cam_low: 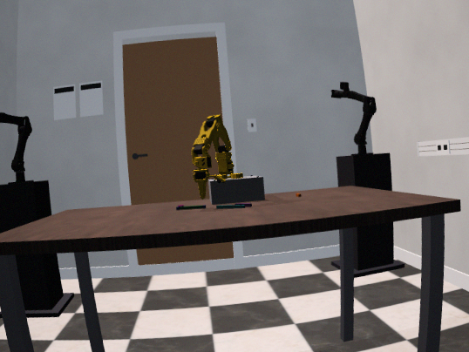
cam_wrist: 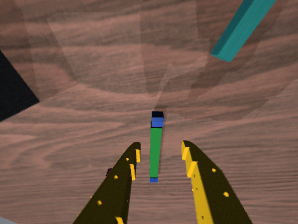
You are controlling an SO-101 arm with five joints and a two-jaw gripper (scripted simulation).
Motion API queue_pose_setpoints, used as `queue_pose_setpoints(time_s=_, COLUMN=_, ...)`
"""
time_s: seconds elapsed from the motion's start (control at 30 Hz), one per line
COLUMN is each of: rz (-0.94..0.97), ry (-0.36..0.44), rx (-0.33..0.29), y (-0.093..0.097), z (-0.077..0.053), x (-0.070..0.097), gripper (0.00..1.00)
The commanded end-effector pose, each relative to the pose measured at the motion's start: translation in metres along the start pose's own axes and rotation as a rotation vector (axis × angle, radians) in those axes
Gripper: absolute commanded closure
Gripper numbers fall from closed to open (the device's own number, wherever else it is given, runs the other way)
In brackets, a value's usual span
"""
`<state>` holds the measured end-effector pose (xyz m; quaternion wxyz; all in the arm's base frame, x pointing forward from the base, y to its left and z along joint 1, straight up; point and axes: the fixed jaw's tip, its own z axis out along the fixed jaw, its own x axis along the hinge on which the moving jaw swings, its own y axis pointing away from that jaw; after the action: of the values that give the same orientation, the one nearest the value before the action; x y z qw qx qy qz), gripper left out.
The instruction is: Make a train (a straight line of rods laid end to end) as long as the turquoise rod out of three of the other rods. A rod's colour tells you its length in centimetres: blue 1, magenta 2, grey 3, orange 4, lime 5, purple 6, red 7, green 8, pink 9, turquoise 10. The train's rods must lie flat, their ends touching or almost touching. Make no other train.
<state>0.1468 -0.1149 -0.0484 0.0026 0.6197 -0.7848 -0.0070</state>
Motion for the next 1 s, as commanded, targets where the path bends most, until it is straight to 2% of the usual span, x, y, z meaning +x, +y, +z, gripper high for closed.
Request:
queue_pose_setpoints(time_s=0.0, rz=0.002, ry=-0.004, rx=-0.005, y=0.003, z=-0.009, x=0.000, gripper=0.83)
queue_pose_setpoints(time_s=0.3, rz=0.002, ry=-0.004, rx=-0.005, y=0.003, z=-0.019, x=0.000, gripper=0.83)
queue_pose_setpoints(time_s=0.97, rz=0.002, ry=-0.004, rx=-0.005, y=0.004, z=-0.020, x=0.000, gripper=0.83)
